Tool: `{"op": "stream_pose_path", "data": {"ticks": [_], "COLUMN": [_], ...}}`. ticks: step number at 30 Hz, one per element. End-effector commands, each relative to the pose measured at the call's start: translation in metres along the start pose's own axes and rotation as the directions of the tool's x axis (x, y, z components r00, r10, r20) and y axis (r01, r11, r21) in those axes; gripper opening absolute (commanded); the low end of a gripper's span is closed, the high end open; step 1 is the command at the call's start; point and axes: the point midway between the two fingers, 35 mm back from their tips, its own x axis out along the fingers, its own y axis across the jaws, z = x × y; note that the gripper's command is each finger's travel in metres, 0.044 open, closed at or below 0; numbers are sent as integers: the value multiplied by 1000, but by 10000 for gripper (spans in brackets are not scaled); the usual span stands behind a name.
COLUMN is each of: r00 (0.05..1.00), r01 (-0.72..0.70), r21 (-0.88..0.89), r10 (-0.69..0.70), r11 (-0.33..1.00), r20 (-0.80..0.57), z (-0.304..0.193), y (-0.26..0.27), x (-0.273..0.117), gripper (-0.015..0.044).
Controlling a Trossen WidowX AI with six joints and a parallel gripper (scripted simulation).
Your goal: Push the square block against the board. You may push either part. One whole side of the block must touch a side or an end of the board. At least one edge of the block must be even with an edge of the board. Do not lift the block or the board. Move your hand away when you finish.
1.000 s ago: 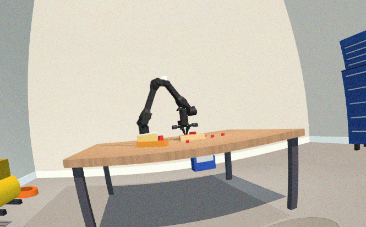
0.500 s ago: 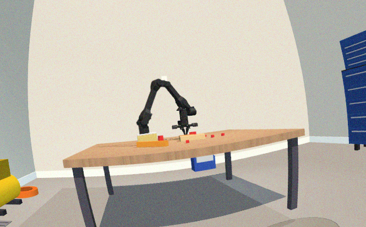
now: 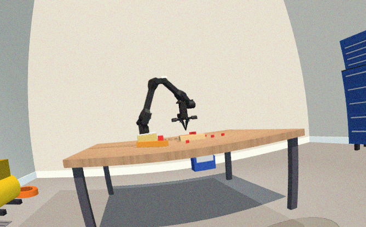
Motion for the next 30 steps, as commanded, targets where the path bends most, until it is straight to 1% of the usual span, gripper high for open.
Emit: {"op": "stream_pose_path", "data": {"ticks": [1, 4, 8, 9, 11, 13, 30], "r00": [1000, 1000, 1000, 1000, 1000, 1000, 1000], "r01": [-12, -12, -12, -12, -13, -12, -12], "r21": [2, 1, 1, 1, 1, 0, 0], "r10": [12, 12, 12, 12, 13, 12, 12], "r11": [1000, 1000, 1000, 1000, 1000, 1000, 1000], "r20": [-9, -12, -12, -12, -13, -12, -13], "z": [-4, -27, -29, -29, -30, -31, -40], "y": [3, 6, 7, 6, 6, 7, 5], "x": [-3, -2, 1, 10, 41, 53, 53], "gripper": [0, 0, 0, 0, 0, 0, 0]}}
